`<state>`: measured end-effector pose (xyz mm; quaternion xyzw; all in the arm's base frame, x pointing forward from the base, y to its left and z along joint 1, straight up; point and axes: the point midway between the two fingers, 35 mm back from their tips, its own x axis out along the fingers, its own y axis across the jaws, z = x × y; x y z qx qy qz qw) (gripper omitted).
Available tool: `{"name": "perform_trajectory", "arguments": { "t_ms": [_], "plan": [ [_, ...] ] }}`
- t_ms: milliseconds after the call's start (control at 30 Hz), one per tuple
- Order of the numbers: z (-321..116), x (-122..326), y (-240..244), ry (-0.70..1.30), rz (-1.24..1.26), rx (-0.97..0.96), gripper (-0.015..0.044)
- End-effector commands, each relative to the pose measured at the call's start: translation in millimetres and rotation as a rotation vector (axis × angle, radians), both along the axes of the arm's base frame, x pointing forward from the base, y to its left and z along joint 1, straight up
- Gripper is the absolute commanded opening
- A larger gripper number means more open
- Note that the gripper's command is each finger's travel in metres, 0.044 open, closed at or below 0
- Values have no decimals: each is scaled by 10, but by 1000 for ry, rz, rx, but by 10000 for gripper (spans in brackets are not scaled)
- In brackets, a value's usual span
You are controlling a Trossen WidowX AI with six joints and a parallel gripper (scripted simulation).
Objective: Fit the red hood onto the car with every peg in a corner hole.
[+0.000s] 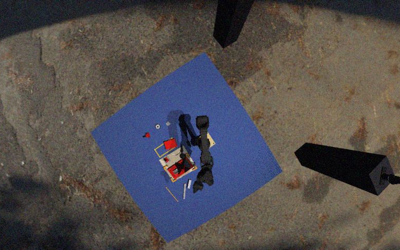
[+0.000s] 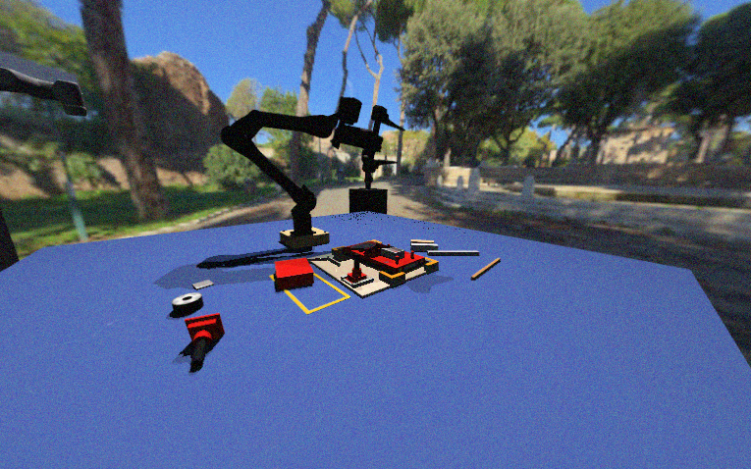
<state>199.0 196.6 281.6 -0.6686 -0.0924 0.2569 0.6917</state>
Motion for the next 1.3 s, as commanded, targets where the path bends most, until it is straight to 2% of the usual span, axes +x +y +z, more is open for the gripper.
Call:
{"name": "perform_trajectory", "arguments": {
  "t_ms": [0,233,533,733,1000,1067,1267],
  "plan": [
    [-165,261,-122,114,-100,6,440],
    [-574,778,-640,382,-399,57,440],
    [-1179,1131,-1714,776,-917,275,440],
    [-1542,1038,-2474,1016,-1300,514,440],
    [-1907,587,-3283,1269,-1789,911,440],
    [-1947,503,-3372,1299,-1853,973,440],
    [-1952,466,-3385,1302,-1861,980,440]
  ]
}}
